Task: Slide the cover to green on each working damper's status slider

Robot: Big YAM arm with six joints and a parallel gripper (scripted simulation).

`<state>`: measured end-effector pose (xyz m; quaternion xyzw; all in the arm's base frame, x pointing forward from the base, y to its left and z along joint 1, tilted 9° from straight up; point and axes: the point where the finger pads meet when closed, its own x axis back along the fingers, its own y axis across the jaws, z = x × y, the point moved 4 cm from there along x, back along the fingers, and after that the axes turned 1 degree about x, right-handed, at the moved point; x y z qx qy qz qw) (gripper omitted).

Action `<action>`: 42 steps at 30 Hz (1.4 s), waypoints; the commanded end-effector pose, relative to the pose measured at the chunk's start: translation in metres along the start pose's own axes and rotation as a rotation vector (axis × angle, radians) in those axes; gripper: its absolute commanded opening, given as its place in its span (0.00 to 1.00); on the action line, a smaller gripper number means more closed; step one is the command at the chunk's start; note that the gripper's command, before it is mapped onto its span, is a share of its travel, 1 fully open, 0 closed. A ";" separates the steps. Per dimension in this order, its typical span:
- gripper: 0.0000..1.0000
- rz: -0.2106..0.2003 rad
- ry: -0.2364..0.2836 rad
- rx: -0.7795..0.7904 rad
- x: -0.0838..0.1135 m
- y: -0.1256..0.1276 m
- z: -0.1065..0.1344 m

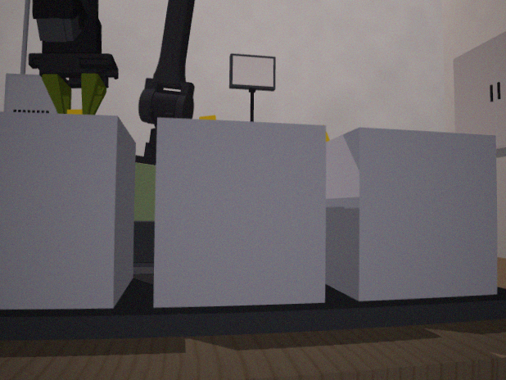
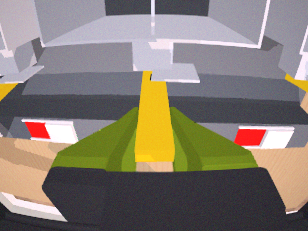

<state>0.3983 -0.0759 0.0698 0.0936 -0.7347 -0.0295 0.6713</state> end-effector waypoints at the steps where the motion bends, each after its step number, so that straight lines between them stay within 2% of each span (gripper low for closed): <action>1: 0.17 0.005 -0.008 -0.005 -0.003 0.001 -0.001; 17: 0.17 -0.008 0.001 -0.007 -0.006 -0.005 0.002; 24: 0.17 -0.022 -0.024 0.001 0.008 -0.013 -0.015; 27: 0.17 -0.027 -0.024 0.001 0.008 -0.014 -0.015; 42: 0.17 -0.139 -0.026 0.002 0.006 -0.031 -0.013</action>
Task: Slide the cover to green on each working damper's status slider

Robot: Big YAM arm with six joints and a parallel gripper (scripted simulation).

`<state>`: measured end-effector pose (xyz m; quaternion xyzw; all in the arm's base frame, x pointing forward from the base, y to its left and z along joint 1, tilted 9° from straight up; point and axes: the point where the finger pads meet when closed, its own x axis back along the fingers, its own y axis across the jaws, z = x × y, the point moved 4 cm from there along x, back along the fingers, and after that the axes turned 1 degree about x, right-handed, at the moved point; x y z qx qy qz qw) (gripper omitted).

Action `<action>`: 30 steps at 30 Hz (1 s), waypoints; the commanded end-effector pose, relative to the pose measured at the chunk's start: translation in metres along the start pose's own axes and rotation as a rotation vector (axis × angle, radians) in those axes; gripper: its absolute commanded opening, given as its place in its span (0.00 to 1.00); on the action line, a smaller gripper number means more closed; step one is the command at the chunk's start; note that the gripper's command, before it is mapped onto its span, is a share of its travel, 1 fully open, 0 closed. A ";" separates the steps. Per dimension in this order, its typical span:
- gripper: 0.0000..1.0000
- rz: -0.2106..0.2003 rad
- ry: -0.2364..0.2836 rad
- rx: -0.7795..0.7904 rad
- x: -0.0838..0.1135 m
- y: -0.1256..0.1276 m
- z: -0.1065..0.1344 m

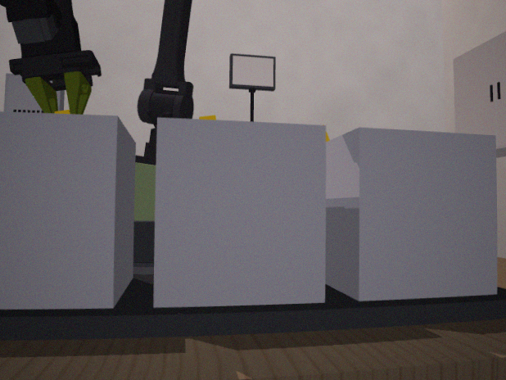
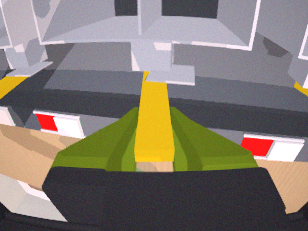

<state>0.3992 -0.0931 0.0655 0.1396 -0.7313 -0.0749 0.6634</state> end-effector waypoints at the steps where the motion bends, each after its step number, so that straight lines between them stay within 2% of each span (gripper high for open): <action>1: 0.17 -0.010 -0.013 0.007 0.009 -0.012 -0.014; 16: 0.17 -0.105 -0.015 0.006 0.007 -0.027 -0.013; 30: 0.17 -0.122 -0.012 0.011 0.006 -0.028 -0.014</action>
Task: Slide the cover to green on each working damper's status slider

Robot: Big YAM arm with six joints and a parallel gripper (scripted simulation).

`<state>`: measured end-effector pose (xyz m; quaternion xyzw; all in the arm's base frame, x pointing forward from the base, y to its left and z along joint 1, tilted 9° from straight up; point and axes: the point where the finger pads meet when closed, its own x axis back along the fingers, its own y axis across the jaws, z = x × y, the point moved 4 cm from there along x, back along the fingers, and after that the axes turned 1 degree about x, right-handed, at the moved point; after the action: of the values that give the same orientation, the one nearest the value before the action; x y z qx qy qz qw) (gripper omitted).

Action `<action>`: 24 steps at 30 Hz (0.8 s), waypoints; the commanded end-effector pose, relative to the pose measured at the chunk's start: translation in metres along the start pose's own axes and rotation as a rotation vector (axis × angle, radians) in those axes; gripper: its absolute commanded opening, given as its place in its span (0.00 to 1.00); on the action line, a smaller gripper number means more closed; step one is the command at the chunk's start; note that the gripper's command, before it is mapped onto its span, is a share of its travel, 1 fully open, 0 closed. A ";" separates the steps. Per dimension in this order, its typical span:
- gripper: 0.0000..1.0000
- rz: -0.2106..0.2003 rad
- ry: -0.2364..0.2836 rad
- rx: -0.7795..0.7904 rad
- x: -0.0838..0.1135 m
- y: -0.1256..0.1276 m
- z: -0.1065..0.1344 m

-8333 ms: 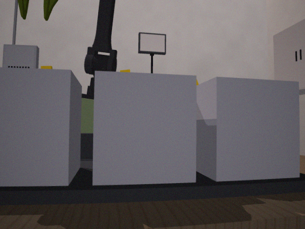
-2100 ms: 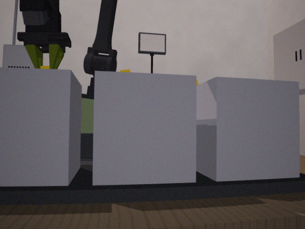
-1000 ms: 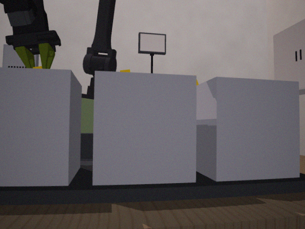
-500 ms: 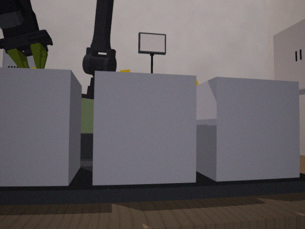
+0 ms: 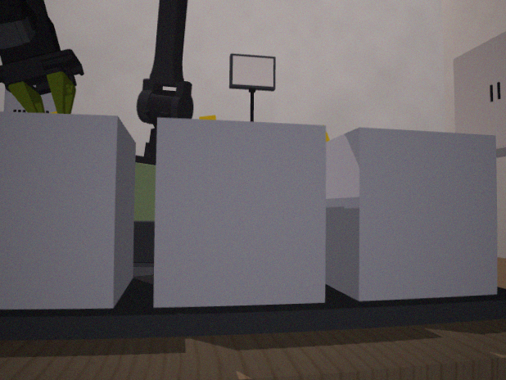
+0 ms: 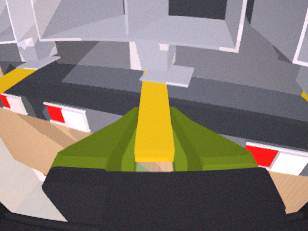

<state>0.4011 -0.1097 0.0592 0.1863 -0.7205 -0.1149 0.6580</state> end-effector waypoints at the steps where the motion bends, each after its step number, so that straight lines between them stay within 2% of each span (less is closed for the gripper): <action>1: 0.17 0.003 -0.014 0.009 0.008 -0.009 -0.014; 14: 0.17 0.003 -0.014 0.008 0.008 -0.009 -0.014; 15: 0.21 0.003 -0.014 0.008 0.008 -0.009 -0.014; 23: 0.29 0.003 -0.013 0.008 0.008 -0.008 -0.014; 24: 0.29 0.018 -0.038 0.021 0.020 -0.004 -0.017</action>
<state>0.3999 -0.1093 0.0548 0.1873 -0.7164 -0.1176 0.6617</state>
